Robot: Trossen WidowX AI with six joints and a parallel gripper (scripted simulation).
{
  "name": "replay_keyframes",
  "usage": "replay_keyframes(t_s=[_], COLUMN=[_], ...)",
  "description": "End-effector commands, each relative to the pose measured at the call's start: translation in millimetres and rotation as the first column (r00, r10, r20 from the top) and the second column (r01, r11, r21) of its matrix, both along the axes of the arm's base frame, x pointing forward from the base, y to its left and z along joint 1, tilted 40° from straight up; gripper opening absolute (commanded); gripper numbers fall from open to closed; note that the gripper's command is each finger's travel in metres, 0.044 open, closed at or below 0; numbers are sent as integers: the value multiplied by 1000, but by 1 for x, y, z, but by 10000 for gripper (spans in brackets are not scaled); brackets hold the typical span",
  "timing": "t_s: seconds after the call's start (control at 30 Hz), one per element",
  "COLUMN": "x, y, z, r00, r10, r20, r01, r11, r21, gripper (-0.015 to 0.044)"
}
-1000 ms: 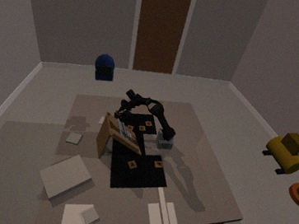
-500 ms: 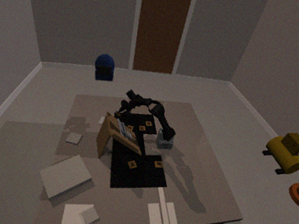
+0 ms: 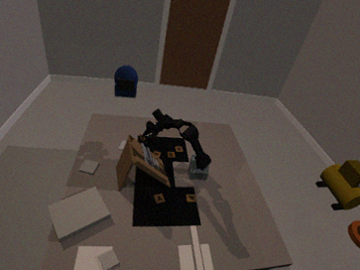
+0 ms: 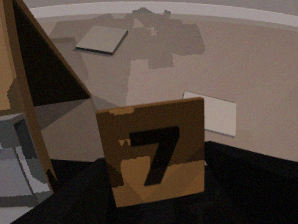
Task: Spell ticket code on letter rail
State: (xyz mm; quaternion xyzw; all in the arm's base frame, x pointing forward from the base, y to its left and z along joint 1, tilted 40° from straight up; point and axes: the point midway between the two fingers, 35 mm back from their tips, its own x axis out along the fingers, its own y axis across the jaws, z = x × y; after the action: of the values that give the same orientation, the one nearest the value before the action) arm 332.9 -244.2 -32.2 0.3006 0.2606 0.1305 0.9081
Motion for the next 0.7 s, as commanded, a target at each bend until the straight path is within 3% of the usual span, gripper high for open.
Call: replay_keyframes(t_s=[0.0, 0.67], x=[0, -1], y=[1, 9], z=[4, 9], r00=[1000, 1000], r10=[-3, -3], r20=[0, 0], r01=[3, 3], r11=[1000, 1000], r21=[-6, -6], gripper=[0, 0])
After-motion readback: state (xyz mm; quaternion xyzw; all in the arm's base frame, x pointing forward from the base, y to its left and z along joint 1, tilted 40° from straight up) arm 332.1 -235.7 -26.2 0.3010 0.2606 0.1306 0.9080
